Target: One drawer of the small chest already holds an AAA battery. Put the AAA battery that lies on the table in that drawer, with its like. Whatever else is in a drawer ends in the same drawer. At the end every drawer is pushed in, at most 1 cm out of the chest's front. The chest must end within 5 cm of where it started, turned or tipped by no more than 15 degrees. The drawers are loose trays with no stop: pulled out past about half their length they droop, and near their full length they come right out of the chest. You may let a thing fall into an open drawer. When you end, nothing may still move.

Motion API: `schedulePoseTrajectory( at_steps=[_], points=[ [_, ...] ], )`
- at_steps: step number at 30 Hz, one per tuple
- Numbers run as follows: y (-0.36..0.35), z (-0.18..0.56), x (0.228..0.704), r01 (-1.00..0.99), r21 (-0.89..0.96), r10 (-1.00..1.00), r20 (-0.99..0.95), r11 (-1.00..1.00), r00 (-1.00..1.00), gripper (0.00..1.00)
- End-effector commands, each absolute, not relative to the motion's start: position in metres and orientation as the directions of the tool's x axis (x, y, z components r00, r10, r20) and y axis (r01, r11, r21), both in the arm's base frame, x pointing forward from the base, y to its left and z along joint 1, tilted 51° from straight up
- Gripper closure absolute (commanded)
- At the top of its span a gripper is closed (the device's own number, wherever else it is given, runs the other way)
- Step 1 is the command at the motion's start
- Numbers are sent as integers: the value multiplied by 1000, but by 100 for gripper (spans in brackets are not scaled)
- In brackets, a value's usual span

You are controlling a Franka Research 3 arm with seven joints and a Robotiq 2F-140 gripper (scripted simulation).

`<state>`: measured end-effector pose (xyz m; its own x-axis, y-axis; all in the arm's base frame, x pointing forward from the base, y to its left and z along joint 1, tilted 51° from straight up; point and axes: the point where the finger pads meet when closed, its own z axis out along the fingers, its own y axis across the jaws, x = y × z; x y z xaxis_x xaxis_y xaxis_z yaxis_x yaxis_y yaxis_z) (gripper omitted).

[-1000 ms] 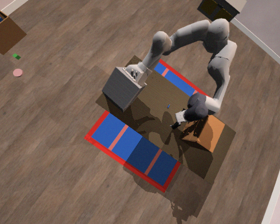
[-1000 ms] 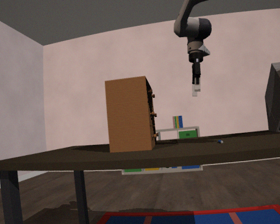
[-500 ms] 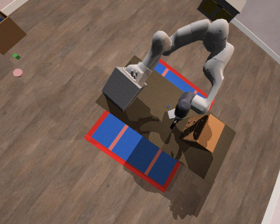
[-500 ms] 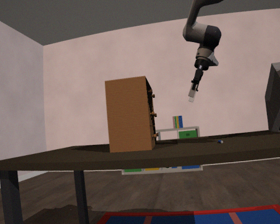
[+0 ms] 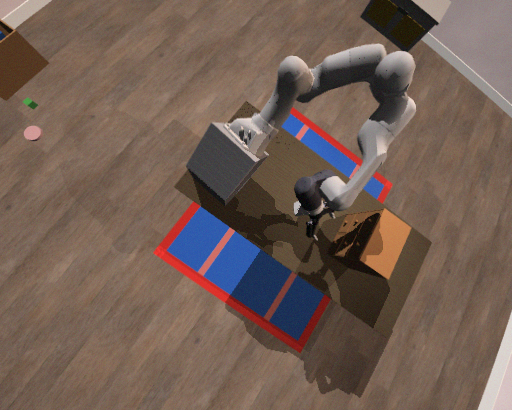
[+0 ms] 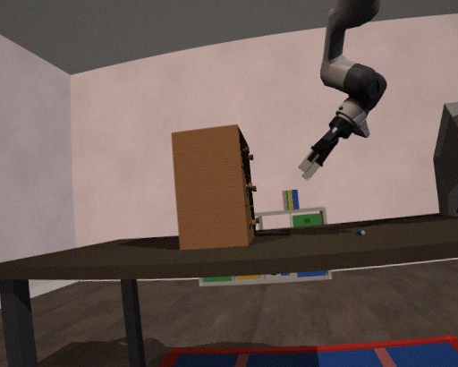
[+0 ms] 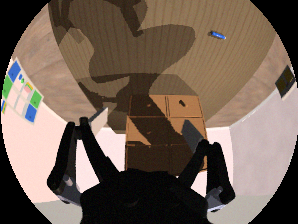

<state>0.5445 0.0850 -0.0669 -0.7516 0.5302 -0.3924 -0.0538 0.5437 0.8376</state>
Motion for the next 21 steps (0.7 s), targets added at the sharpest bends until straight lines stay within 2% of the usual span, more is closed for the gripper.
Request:
schedulePoseTrajectory(
  at_steps=[1,11,21],
  points=[
    [92,-64,560,-188,770,538,-576,610,-615,0],
    [108,-72,575,-188,770,643,-619,610,-452,0],
    [112,-75,580,-188,770,670,-627,610,-396,0]
  ],
)
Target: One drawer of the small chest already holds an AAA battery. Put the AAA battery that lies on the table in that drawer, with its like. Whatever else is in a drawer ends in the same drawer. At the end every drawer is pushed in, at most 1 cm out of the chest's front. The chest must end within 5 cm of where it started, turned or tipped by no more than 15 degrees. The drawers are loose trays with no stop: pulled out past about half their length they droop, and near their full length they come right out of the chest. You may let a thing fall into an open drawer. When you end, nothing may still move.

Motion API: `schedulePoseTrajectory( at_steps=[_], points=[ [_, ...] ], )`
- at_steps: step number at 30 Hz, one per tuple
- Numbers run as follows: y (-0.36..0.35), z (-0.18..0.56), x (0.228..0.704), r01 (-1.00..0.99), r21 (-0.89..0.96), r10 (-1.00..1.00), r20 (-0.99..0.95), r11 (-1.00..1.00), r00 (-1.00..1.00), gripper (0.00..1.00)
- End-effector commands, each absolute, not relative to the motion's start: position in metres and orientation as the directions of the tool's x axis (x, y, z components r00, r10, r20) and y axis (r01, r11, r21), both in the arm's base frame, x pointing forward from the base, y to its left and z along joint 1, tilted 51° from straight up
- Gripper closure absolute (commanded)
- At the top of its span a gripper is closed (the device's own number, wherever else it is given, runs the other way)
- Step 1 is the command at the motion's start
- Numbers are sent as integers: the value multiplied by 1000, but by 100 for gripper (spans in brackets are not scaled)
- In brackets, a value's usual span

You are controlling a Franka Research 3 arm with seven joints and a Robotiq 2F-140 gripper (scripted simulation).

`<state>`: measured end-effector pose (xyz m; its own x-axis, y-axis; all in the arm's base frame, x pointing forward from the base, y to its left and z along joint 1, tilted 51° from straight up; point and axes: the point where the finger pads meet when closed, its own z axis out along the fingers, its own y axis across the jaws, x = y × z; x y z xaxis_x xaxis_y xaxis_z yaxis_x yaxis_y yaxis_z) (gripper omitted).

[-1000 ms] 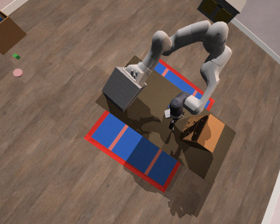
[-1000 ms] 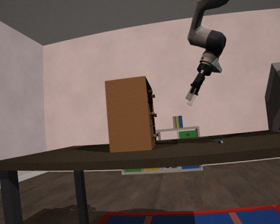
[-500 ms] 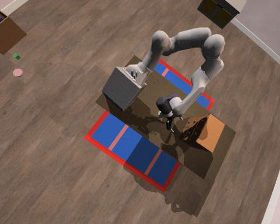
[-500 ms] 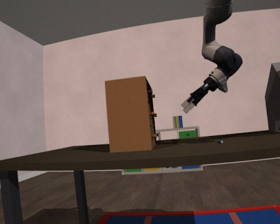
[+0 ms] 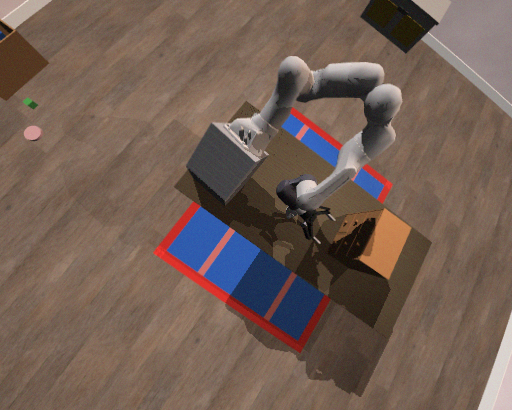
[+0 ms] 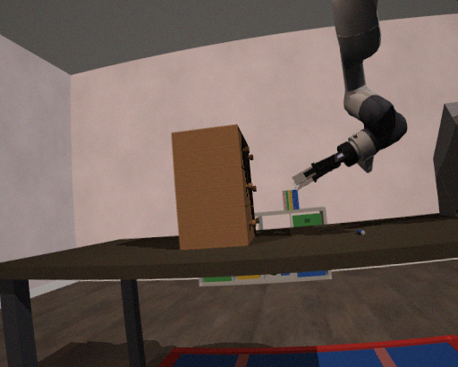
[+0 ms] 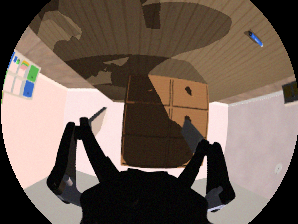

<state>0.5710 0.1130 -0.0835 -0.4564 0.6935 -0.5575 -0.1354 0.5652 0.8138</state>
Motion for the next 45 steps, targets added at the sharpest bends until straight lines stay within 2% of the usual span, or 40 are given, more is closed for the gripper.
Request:
schedulePoseTrajectory(
  at_steps=[1,8,9,34,45],
  points=[
    [113,-75,580,-188,770,672,-628,610,-393,0],
    [113,-75,581,-187,770,675,-629,610,-386,0],
    [113,-75,581,-187,770,675,-629,610,-386,80],
    [114,-76,582,-187,770,675,-629,610,-386,80],
    [139,-92,597,-187,770,675,-629,610,-386,80]
  ],
)
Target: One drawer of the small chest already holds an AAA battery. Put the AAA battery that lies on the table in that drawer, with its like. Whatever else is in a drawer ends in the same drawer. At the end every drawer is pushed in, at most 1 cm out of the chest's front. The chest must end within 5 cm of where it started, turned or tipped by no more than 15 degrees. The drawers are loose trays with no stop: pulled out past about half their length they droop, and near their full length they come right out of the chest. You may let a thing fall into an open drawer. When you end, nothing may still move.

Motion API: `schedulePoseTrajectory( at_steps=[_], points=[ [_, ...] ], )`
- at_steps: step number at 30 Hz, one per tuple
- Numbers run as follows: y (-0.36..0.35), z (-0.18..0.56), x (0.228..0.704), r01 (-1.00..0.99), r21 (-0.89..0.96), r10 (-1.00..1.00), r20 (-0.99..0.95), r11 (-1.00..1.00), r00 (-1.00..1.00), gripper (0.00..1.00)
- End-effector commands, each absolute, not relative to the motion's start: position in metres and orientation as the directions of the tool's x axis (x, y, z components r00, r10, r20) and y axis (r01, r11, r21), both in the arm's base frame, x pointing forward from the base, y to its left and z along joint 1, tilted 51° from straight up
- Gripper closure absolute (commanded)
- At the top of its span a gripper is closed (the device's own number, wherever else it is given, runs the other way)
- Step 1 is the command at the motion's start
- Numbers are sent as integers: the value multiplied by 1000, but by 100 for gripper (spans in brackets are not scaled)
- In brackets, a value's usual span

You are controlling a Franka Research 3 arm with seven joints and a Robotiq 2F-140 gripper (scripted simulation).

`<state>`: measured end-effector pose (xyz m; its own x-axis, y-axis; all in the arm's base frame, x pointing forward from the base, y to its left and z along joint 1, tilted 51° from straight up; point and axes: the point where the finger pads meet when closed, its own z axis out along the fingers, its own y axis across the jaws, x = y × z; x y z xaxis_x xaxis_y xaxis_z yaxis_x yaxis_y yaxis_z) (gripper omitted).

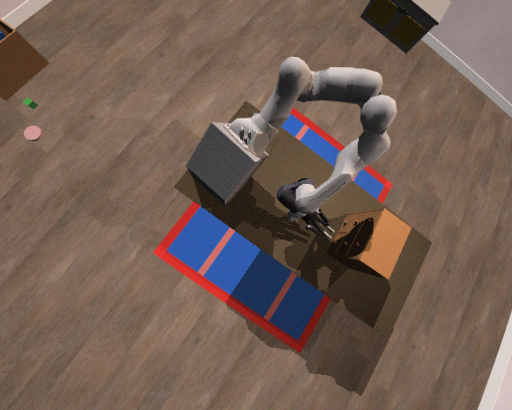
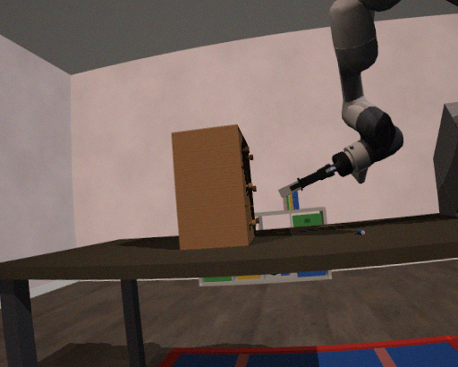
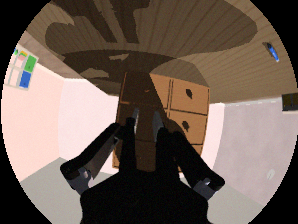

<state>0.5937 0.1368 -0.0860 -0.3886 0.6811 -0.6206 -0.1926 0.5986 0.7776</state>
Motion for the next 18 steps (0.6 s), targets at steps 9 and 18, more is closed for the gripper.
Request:
schedulePoseTrajectory(
  at_steps=[9,18],
  points=[
    [179,-117,623,-187,770,675,-629,610,-386,80],
    [199,-130,636,-187,770,675,-629,610,-386,80]
  ],
)
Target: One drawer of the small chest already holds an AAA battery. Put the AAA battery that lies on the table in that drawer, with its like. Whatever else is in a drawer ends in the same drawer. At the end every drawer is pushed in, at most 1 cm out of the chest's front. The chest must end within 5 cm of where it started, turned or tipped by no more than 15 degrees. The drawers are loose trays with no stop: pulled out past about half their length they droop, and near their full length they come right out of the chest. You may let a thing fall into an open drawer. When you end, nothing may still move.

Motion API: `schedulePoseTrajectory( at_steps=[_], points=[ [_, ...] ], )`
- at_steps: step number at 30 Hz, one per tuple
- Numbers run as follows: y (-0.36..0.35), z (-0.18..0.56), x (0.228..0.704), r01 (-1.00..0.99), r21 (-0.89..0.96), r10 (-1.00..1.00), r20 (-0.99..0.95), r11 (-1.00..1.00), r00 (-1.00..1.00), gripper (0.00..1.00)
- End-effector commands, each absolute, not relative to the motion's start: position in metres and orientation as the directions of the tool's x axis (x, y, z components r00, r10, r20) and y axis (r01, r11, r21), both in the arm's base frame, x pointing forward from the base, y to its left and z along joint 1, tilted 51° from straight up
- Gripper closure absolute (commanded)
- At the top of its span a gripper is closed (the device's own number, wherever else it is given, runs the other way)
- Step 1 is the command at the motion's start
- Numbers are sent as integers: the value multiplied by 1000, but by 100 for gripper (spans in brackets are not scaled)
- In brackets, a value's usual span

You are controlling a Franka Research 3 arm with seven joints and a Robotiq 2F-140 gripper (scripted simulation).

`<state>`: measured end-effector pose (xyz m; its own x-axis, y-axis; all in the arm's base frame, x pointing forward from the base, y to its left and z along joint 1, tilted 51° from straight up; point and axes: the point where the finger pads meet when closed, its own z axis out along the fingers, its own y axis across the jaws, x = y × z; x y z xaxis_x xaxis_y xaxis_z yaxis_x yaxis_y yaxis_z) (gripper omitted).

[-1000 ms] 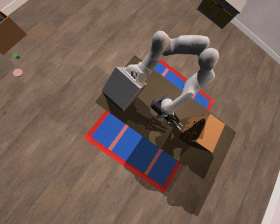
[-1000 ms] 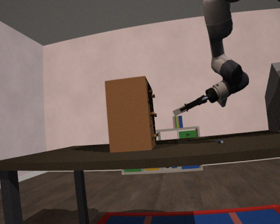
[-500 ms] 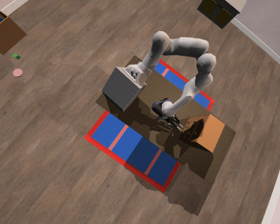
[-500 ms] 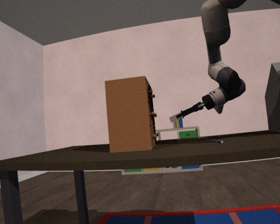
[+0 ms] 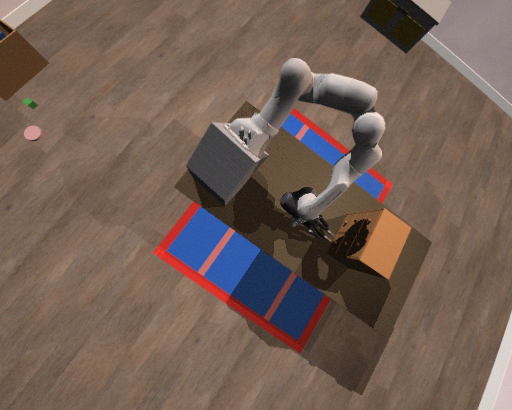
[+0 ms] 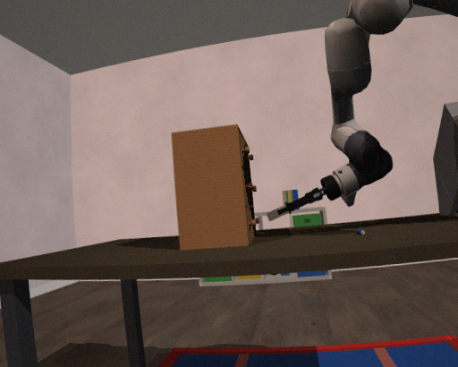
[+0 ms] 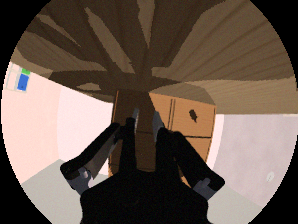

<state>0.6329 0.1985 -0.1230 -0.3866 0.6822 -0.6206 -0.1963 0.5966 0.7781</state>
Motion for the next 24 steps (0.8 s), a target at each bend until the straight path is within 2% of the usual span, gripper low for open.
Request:
schedulePoseTrajectory(
  at_steps=[1,24],
  points=[
    [200,-131,637,-187,770,675,-629,610,-386,80],
    [203,-133,639,-187,770,675,-629,610,-386,80]
  ],
)
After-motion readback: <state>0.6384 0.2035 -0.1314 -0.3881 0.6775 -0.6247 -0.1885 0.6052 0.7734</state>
